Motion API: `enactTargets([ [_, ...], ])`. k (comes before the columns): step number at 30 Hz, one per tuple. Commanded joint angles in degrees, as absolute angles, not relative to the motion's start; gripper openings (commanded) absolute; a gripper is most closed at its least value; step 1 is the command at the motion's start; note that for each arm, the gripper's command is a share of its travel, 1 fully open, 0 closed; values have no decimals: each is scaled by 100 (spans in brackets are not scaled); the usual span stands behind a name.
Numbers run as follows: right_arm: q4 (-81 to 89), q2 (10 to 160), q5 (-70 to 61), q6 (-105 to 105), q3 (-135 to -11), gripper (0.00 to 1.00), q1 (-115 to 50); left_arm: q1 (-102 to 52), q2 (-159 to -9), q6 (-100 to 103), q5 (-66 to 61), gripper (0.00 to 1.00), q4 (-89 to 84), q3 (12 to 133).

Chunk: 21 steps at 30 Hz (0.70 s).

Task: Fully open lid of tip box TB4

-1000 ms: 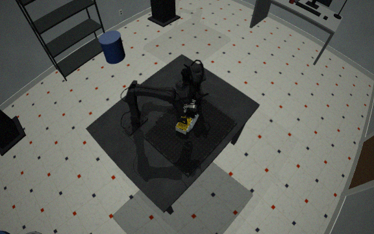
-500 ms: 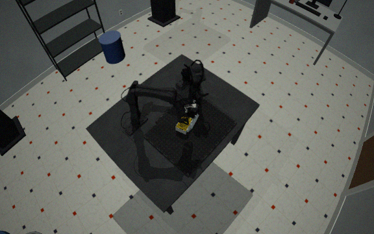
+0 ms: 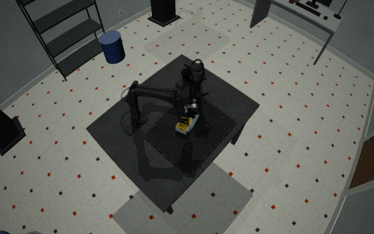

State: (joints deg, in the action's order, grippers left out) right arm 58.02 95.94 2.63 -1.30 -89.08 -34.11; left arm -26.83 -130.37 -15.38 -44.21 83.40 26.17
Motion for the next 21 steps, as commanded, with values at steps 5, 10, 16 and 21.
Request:
enactTargets([
  [5,5850,9577,211,-162,-9077,100,-3393,-2390,-12763,-1703,-4741,100,8302,2207],
  [10,5850,9577,211,-162,-9077,100,-3393,-2178,-12635,-1803,-4934,100,8274,1963],
  [16,5850,9577,211,-162,-9077,100,-3393,-1627,-12384,-2128,-5436,100,8125,1665],
  [21,5850,9577,211,-162,-9077,100,-3393,-1653,-12358,-2151,-5414,100,8067,1727],
])
